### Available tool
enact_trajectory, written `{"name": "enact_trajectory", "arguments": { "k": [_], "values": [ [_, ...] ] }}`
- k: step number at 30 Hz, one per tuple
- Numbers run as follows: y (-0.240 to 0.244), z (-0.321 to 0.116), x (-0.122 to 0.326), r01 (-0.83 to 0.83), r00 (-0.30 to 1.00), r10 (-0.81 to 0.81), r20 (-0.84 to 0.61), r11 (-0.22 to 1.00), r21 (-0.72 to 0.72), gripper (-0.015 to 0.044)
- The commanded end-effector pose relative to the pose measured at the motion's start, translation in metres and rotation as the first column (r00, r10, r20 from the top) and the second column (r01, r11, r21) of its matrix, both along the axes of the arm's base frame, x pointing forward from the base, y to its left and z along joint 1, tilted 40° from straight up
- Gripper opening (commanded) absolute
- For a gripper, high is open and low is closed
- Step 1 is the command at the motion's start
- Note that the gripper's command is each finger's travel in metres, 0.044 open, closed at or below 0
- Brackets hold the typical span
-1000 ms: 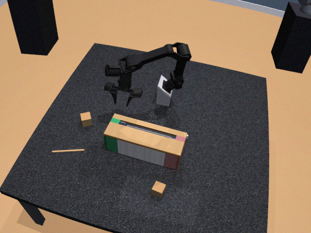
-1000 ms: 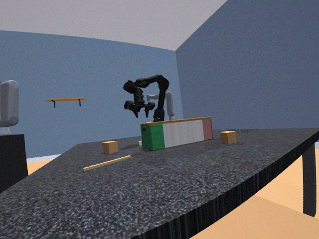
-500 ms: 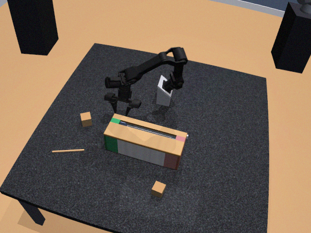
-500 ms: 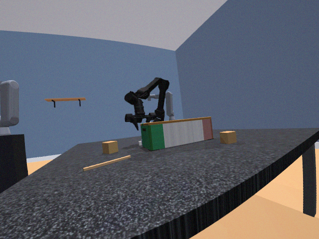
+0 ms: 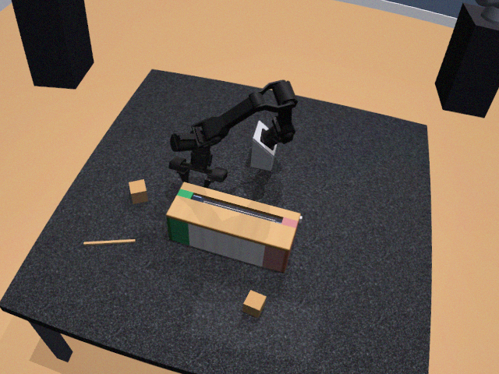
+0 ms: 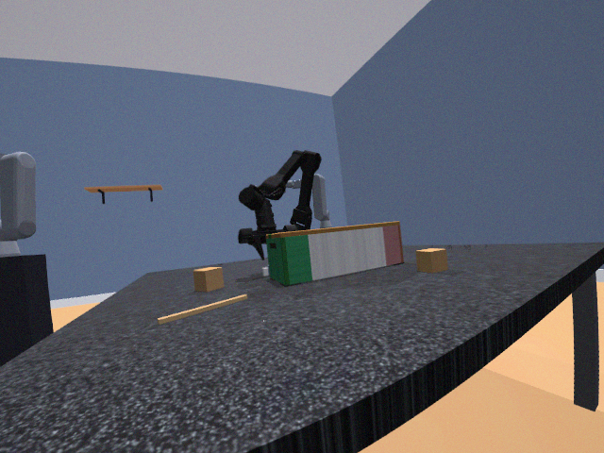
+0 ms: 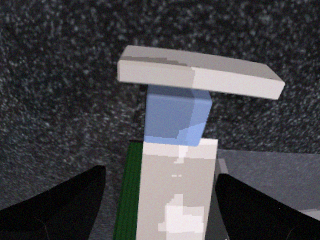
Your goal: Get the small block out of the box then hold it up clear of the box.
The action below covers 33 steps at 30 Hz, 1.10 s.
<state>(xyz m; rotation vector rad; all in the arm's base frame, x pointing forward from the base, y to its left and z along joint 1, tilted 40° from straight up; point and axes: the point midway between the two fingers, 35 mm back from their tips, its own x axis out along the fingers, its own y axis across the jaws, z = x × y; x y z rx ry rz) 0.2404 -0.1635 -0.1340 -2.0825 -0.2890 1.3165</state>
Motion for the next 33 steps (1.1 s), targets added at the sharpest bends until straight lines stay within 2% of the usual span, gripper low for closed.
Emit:
{"name": "enact_trajectory", "arguments": {
  "k": [1, 28, 33],
  "values": [
    [0.005, -0.004, 0.0, 0.003, 1.0, -0.003, -0.001, 1.0, 0.007, 0.0285],
    [0.035, -0.032, 0.001, 0.003, 1.0, -0.003, 0.0, 1.0, 0.01, 0.0285],
    [0.035, -0.032, 0.001, 0.003, 1.0, -0.003, 0.0, 1.0, 0.01, 0.0154]
  ]
}}
